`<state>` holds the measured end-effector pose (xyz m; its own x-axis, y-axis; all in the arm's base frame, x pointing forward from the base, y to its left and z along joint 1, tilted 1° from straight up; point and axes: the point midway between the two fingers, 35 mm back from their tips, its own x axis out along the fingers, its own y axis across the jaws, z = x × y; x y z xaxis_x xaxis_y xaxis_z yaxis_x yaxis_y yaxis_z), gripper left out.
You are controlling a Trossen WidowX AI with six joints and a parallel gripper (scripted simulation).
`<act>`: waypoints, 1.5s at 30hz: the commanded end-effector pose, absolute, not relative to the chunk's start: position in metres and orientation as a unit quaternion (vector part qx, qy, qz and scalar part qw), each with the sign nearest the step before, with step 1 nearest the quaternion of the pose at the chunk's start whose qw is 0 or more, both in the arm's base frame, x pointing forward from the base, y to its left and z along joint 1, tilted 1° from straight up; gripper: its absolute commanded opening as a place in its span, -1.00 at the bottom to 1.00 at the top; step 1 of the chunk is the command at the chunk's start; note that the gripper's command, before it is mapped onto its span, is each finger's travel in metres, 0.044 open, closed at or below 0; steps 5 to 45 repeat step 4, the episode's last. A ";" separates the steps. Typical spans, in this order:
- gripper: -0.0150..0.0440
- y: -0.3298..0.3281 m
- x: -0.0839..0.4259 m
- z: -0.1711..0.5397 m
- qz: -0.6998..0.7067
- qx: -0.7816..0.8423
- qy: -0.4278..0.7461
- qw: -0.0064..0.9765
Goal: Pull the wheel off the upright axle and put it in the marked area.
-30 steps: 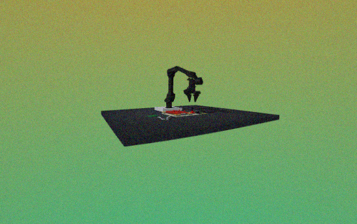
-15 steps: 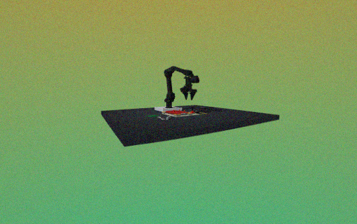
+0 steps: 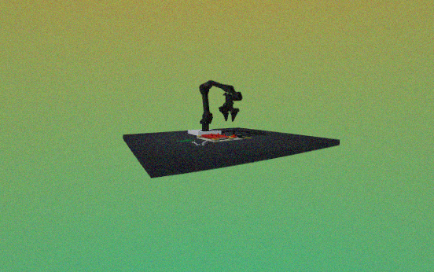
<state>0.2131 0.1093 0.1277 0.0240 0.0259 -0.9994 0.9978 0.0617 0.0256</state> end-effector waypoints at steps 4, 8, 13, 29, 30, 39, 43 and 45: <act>1.00 0.109 0.213 0.128 -0.473 0.496 0.515 0.515; 1.00 0.109 0.213 0.128 -0.473 0.496 0.515 0.515; 1.00 0.109 0.213 0.128 -0.473 0.496 0.515 0.515; 1.00 0.109 0.213 0.128 -0.473 0.496 0.515 0.515; 1.00 0.109 0.213 0.128 -0.473 0.496 0.515 0.515; 1.00 0.109 0.213 0.128 -0.473 0.496 0.515 0.515; 1.00 0.109 0.213 0.128 -0.473 0.496 0.515 0.515; 1.00 0.109 0.213 0.128 -0.473 0.496 0.515 0.515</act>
